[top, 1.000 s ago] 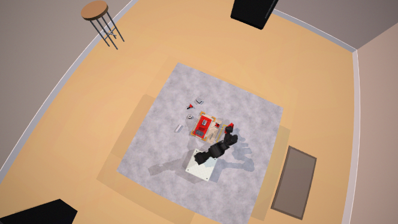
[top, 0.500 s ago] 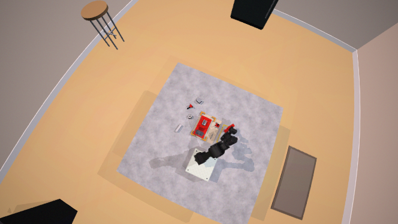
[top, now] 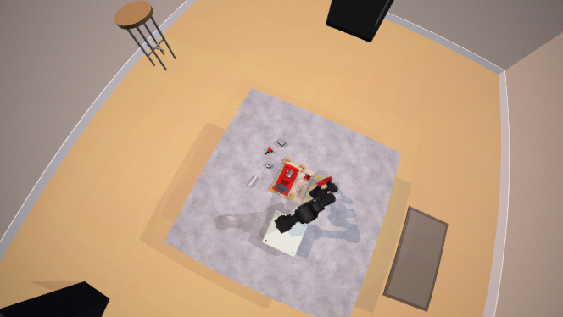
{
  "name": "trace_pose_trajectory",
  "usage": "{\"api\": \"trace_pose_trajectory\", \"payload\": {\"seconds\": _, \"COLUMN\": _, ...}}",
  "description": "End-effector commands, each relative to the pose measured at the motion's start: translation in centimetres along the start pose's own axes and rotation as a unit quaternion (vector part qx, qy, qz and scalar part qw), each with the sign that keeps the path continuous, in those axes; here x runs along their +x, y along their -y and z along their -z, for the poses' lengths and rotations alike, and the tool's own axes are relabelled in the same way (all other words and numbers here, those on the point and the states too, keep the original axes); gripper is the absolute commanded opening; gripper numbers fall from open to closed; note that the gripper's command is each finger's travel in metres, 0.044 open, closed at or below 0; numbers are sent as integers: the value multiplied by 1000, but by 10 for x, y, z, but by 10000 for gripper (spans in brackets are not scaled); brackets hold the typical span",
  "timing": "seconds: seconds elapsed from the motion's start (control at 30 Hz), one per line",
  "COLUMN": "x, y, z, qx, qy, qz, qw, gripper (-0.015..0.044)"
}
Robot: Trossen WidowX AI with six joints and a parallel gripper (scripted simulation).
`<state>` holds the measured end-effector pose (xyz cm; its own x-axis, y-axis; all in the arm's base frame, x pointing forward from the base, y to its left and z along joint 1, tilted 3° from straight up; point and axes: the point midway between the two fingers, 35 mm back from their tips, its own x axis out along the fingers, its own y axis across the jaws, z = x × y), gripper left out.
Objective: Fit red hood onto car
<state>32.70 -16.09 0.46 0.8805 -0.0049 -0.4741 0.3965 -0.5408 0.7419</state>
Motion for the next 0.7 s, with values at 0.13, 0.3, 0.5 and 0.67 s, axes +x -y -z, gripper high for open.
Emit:
{"api": "trace_pose_trajectory", "payload": {"seconds": 0.13, "x": 2, "y": 7, "z": -3, "qx": 127, "qy": -1, "qz": 3, "qw": 992, "gripper": 0}}
{"api": "trace_pose_trajectory", "payload": {"seconds": 0.3, "x": 3, "y": 11, "z": -6, "qx": 200, "qy": -1, "qz": 3, "qw": 980, "gripper": 0}}
{"api": "trace_pose_trajectory", "payload": {"seconds": 0.5, "x": 5, "y": 18, "z": -10, "qx": 286, "qy": 0, "qz": 3, "qw": 958, "gripper": 0}}
{"api": "trace_pose_trajectory", "payload": {"seconds": 0.67, "x": 7, "y": 27, "z": -16, "qx": 355, "qy": 0, "qz": 3, "qw": 935, "gripper": 0}}
